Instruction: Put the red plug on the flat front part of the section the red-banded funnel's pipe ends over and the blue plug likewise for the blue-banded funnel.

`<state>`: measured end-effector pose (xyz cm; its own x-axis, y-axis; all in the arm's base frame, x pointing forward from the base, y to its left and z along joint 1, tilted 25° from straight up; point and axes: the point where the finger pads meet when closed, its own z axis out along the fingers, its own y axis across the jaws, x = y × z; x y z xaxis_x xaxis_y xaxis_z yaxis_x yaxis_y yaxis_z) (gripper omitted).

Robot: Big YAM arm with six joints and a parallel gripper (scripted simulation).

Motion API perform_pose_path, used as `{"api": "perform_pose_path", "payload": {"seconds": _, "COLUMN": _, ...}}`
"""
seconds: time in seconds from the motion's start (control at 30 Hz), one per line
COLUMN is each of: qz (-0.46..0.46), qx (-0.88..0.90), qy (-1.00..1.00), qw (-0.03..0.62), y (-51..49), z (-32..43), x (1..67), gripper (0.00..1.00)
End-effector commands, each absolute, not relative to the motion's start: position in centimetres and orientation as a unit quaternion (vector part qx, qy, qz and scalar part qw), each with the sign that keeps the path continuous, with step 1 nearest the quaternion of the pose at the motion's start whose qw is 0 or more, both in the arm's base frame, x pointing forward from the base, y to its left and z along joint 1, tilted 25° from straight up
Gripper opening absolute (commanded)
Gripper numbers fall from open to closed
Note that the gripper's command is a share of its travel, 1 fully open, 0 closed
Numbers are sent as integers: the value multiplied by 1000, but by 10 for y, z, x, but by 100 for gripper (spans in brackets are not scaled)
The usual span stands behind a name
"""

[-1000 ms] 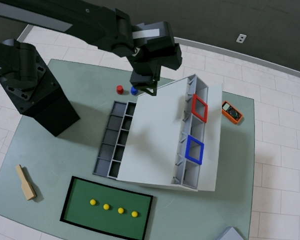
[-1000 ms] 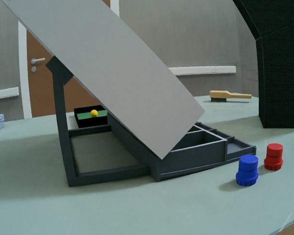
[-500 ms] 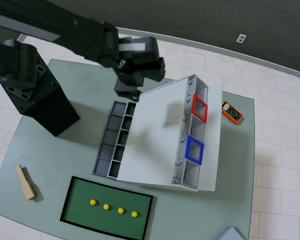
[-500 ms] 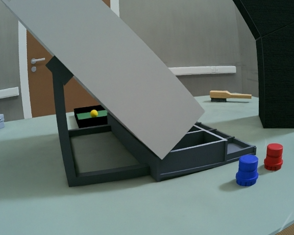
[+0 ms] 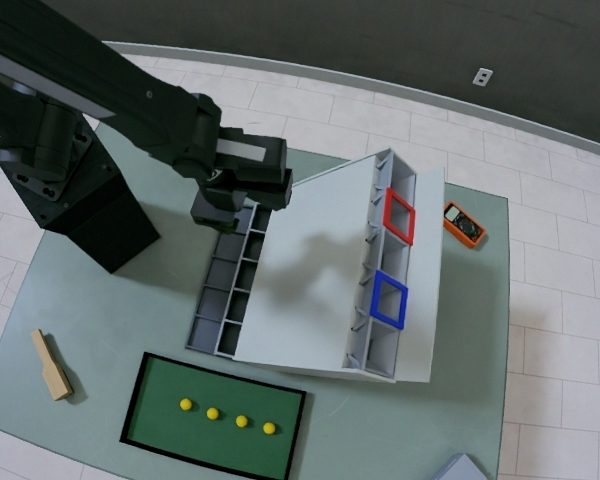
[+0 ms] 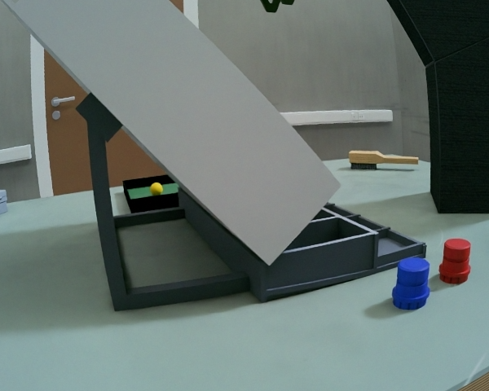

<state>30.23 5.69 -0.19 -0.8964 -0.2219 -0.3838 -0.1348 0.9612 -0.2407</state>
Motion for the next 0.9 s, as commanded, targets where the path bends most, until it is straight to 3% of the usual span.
{"api": "perform_pose_path", "payload": {"seconds": 0.0, "qz": -108, "qx": -95, "qy": 968, "qw": 203, "y": 50, "z": -6, "x": 303, "gripper": 59}}
{"api": "perform_pose_path", "payload": {"seconds": 0.87, "qz": -106, "qx": -92, "qy": 971, "qw": 196, "y": 48, "z": -9, "x": 299, "gripper": 59}}
